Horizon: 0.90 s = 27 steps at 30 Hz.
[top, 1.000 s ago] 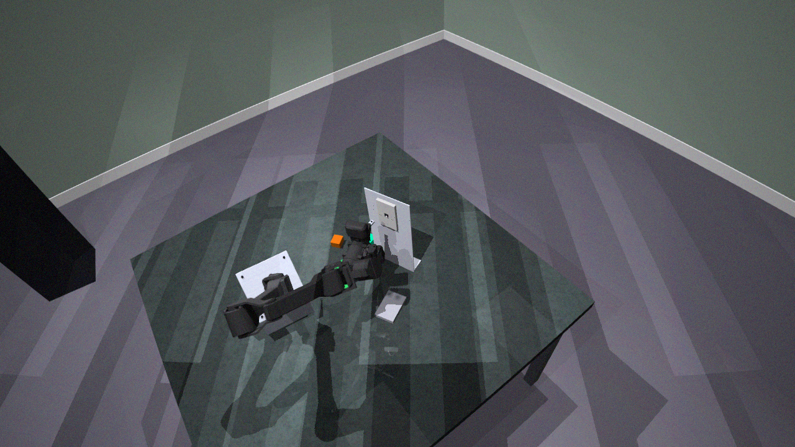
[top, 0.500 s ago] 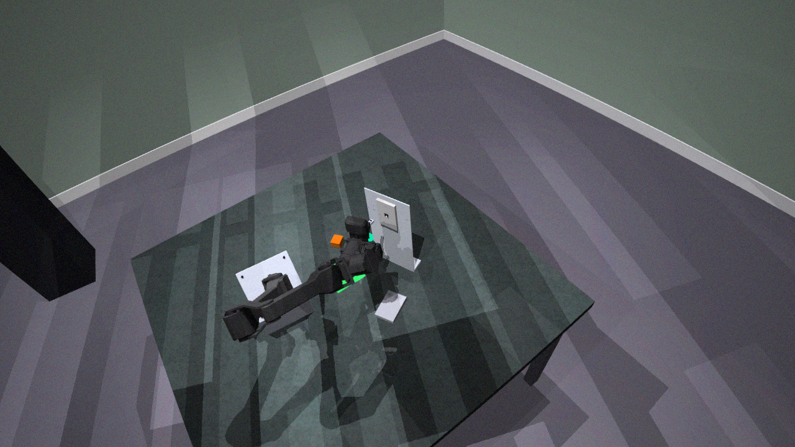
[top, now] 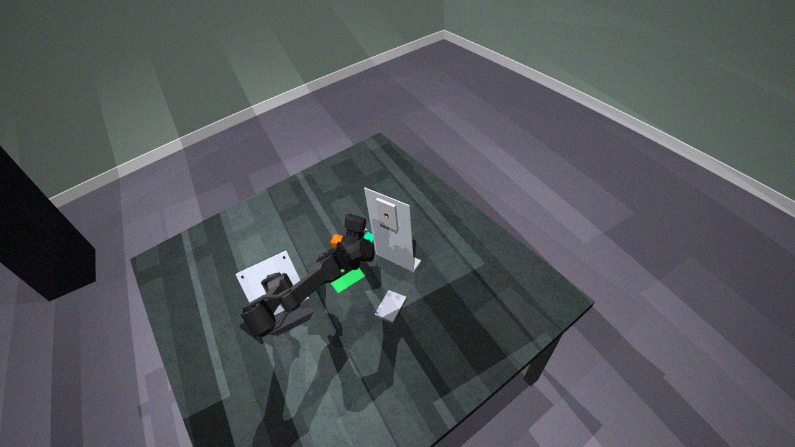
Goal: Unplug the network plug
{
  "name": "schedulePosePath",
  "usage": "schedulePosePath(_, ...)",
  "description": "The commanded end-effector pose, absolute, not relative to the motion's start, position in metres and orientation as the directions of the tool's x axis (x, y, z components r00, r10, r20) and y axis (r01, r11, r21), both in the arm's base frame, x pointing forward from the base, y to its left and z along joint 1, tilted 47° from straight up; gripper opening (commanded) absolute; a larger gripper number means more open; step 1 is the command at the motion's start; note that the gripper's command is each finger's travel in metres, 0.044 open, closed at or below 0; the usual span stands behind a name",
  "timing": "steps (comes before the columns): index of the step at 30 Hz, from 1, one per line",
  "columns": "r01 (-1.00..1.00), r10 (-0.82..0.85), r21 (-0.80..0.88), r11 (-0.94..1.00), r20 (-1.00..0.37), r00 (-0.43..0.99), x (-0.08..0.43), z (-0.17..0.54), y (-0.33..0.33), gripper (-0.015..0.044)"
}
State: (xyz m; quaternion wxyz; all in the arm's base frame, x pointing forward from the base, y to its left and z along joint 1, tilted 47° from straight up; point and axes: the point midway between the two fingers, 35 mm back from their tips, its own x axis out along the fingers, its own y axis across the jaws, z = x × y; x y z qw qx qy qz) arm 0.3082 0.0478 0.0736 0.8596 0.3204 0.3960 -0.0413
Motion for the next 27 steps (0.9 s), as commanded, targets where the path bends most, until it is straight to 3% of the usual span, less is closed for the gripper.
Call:
schedulePosePath(1,0.4,0.103,0.456,0.795,-0.751,0.653,0.3,0.045,0.042,0.0)
schedulePosePath(14,0.564,-0.144,0.26,0.784,-0.808,0.572,0.266,-0.016,0.018,0.0)
schedulePosePath(27,0.661,-0.364,0.081,0.746,-0.781,0.507,0.226,-0.048,-0.009,0.0)
